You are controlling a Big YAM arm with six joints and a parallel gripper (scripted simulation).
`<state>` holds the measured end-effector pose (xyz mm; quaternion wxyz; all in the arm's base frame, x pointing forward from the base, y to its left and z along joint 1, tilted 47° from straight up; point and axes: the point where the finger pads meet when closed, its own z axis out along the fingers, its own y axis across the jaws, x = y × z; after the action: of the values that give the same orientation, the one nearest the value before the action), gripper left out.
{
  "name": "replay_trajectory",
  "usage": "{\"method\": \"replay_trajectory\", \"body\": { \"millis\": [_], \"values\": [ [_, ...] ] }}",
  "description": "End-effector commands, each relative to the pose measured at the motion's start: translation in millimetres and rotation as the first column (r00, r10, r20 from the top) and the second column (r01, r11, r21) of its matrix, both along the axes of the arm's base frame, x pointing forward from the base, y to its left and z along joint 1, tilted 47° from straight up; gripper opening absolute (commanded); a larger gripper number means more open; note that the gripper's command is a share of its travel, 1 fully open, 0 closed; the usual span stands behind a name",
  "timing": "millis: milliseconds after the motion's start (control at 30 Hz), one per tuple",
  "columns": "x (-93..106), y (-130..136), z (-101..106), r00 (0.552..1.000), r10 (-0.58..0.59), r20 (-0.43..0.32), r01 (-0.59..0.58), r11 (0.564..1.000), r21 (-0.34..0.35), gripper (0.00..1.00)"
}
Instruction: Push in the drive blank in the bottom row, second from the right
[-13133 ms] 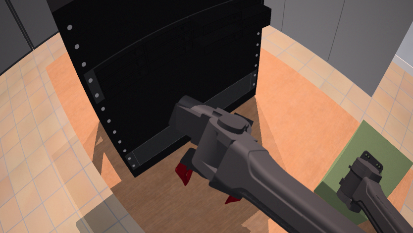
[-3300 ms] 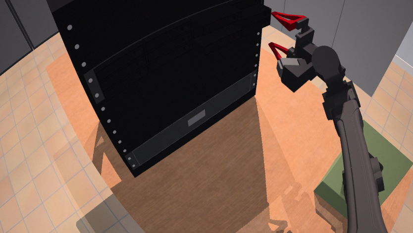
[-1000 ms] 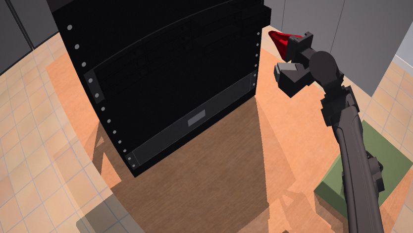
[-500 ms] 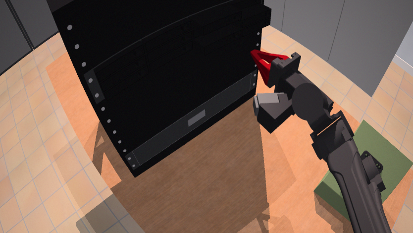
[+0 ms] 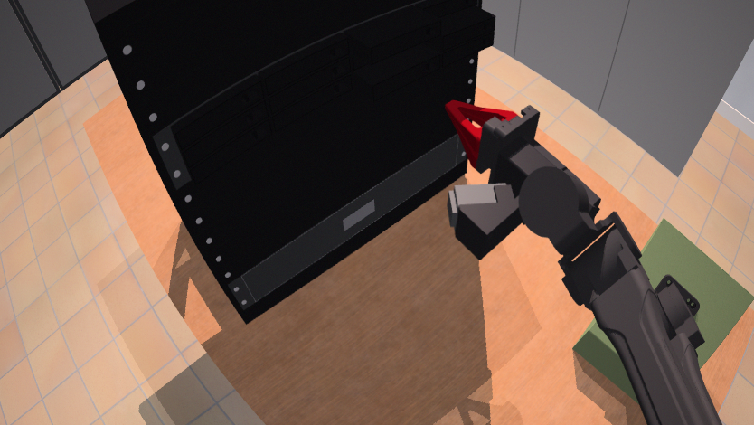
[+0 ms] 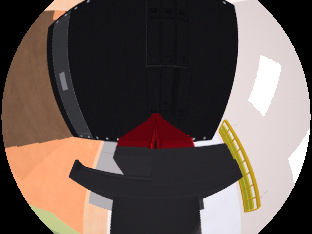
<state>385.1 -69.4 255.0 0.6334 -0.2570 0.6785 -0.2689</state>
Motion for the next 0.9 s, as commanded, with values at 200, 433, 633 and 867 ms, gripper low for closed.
{"method": "replay_trajectory", "body": {
  "millis": [200,433,633,867],
  "values": [
    [67.1,1,19,0.999,0.014,0.041,-0.014,1.0,-0.001,0.0],
    [66.6,-1,8,1.0,0.009,0.021,-0.009,1.0,0.003,0.0],
    [66.3,-1,8,1.0,0.009,0.02,-0.009,1.0,0.003,0.0],
    [66.3,-1,8,1.0,0.009,0.02,-0.009,1.0,0.003,0.0]
  ]
}}
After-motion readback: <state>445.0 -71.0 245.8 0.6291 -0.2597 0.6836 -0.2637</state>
